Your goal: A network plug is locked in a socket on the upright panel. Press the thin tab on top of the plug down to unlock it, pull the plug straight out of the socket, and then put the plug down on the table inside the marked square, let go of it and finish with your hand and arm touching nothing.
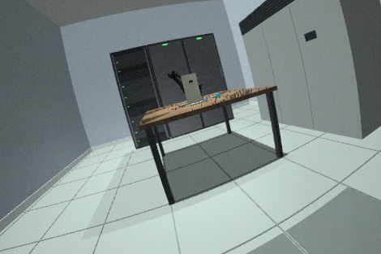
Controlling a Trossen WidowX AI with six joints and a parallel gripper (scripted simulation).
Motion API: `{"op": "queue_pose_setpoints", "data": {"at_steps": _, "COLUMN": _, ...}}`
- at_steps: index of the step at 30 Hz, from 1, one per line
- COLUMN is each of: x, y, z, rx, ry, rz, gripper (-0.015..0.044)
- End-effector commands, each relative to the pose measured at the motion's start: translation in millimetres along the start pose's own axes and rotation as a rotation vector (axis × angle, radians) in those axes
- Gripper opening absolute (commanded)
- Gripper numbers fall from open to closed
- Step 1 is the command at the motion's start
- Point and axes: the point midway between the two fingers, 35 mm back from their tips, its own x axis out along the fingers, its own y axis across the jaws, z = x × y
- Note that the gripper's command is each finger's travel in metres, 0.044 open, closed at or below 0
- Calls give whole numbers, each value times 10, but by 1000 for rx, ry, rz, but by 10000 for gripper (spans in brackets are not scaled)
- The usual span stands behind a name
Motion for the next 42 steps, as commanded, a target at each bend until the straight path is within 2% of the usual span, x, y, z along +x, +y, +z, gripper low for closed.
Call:
{"op": "queue_pose_setpoints", "data": {"at_steps": 1, "x": -35, "y": 44, "z": 10, "rx": 11, "ry": -4, "rz": 4, "gripper": 156}}
{"op": "queue_pose_setpoints", "data": {"at_steps": 42, "x": -442, "y": 234, "z": 17, "rx": -1, "ry": -5, "rz": 3, "gripper": 156}}
